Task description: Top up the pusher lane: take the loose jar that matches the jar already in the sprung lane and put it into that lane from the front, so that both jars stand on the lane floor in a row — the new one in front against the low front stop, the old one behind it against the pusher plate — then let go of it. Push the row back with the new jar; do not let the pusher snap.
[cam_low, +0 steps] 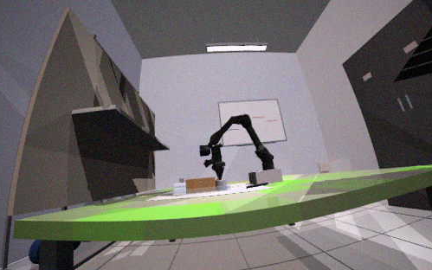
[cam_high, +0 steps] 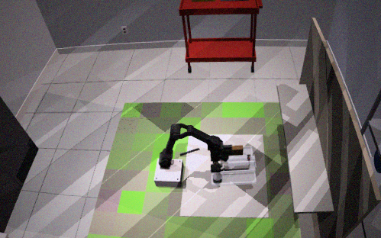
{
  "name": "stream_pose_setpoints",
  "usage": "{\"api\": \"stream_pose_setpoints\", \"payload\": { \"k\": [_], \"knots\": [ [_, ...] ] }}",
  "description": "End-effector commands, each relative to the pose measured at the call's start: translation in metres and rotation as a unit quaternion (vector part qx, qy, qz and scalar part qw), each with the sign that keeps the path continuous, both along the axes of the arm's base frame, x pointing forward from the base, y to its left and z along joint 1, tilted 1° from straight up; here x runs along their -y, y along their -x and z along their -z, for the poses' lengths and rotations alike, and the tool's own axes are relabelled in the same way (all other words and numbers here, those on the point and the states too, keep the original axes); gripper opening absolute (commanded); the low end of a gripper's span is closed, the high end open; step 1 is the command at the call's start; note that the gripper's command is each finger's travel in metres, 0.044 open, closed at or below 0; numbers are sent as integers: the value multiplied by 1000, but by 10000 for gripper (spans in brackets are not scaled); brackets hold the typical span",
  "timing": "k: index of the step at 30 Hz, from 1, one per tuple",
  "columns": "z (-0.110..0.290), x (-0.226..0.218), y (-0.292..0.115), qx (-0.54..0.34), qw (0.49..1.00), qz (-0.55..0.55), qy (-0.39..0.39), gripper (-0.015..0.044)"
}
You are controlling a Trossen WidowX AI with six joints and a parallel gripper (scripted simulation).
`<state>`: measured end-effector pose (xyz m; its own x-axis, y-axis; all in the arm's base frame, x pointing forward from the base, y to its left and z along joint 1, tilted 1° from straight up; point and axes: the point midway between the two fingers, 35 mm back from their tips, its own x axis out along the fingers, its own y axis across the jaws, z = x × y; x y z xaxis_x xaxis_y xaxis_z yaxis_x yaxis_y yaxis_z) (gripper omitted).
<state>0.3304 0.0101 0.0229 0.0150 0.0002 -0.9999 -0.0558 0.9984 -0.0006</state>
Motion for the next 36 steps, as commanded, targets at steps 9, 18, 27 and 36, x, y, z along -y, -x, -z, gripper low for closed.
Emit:
{"api": "stream_pose_setpoints", "payload": {
  "k": [9, 18, 27, 36],
  "knots": [
    [-3, 0, -10, 14, 1000, 2, 2, 0],
    [-4, 0, -11, 15, 1000, 2, 2, 0],
    [-4, 0, -13, 15, 1000, 2, 2, 0],
    [-4, 0, -14, 15, 1000, 2, 2, 0]
  ]
}}
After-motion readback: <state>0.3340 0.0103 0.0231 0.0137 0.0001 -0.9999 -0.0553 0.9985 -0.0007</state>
